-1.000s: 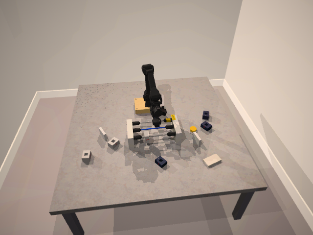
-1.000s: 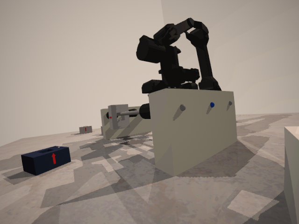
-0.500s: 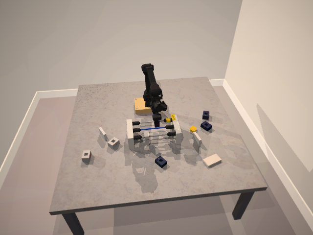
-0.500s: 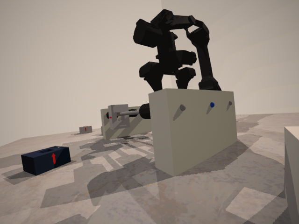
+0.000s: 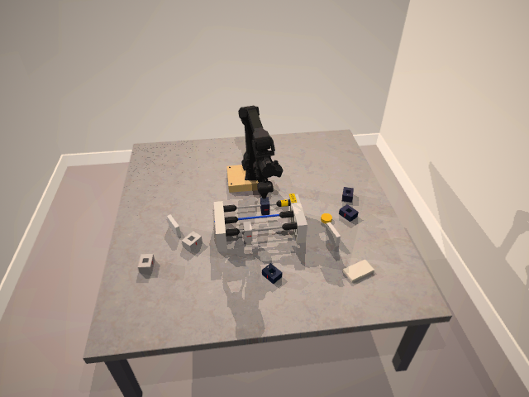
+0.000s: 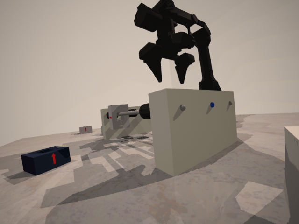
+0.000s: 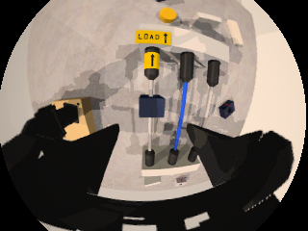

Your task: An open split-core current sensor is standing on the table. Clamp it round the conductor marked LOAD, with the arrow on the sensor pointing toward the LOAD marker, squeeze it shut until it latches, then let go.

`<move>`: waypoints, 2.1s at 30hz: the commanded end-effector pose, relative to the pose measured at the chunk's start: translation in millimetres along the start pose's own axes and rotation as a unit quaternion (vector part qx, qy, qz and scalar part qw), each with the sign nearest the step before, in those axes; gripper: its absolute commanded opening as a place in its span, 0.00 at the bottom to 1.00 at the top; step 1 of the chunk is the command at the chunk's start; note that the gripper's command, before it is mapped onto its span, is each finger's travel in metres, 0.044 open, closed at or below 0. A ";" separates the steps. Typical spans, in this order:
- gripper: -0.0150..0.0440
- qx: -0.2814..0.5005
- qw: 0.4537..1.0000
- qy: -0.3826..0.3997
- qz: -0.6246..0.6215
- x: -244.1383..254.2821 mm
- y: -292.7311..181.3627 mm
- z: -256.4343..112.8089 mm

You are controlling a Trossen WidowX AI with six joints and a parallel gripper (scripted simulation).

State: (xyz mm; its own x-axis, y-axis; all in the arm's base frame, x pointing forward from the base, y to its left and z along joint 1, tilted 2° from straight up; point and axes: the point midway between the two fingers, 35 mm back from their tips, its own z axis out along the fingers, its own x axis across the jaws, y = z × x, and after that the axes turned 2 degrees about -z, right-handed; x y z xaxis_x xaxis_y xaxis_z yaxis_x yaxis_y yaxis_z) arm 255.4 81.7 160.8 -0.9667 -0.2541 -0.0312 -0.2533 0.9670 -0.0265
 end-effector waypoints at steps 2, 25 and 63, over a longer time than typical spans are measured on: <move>1.00 -0.001 1.000 0.001 0.002 0.4 0.3 -0.3; 1.00 -0.001 1.000 0.001 0.002 0.4 0.3 -0.3; 1.00 -0.033 0.684 -0.351 0.639 96.3 62.3 10.9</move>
State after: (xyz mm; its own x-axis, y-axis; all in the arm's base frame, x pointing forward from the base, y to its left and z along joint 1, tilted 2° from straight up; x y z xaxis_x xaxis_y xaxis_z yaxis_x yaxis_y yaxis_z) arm 172.2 115.1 145.4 -0.6133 0.6201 -0.4891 0.6971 0.7162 0.0339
